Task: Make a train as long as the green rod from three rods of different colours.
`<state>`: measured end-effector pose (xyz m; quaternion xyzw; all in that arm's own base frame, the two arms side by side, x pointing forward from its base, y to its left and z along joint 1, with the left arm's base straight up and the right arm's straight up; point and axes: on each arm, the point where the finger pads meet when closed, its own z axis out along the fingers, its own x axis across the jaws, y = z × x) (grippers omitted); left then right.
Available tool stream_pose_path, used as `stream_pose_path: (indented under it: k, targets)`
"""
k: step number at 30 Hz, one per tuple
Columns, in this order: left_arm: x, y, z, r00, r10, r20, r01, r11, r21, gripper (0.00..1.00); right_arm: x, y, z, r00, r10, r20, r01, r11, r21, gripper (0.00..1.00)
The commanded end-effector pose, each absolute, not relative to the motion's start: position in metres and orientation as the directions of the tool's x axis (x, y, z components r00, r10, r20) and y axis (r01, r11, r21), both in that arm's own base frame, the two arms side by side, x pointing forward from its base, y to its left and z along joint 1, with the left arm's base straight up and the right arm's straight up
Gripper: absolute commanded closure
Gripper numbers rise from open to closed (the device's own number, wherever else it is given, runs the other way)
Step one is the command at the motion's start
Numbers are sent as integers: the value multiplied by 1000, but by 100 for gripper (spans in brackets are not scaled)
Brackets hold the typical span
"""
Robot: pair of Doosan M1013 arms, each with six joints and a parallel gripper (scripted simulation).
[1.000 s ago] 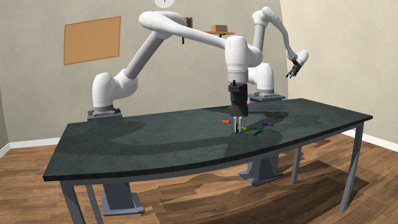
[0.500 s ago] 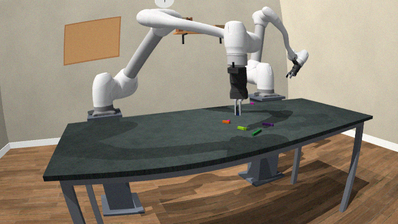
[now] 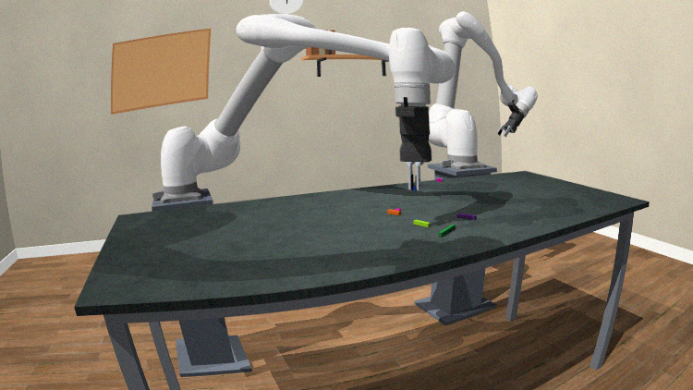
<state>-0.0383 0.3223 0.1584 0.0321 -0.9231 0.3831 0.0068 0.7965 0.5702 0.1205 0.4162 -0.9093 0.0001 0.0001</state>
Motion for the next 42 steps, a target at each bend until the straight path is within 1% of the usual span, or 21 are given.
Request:
stream_pose_path:
  k: [1, 2, 6, 8, 9, 23, 25, 27, 42]
  targets:
    - [-38, 323, 159, -998, -54, 38, -65, 705, -706, 0, 784, 581, 122, -653, -758, -2, -758, 653, 0, 76]
    - [-38, 323, 159, -998, -54, 38, -65, 705, -706, 0, 764, 598, 122, -651, -759, -2, -759, 651, 0, 76]
    - [-38, 323, 159, -998, -54, 38, -65, 705, -706, 0, 738, 618, 122, -649, -760, -2, -760, 649, 0, 76]
    - [-38, 323, 159, -998, -54, 38, -65, 705, -706, 0, 738, 618, 122, -649, -760, -2, -760, 649, 0, 76]
    - [-38, 323, 159, -998, -54, 38, -65, 705, -706, 0, 714, 635, 122, -648, -762, -2, -762, 648, 0, 76]
    - [-38, 323, 159, -998, -54, 38, -65, 705, -706, 0, 597, 701, 122, -640, -769, -1, -769, 640, 0, 76]
    - [-38, 323, 159, -998, -54, 38, -65, 705, -706, 0, 597, 701, 122, -640, -769, -1, -769, 640, 0, 76]
    - [-38, 323, 159, -998, -54, 38, -65, 705, -706, 0, 565, 716, 122, -638, -770, -1, -770, 638, 0, 76]
    - [-38, 323, 159, -998, -54, 38, -65, 705, -706, 0, 562, 717, 122, -637, -771, -1, -771, 637, 0, 76]
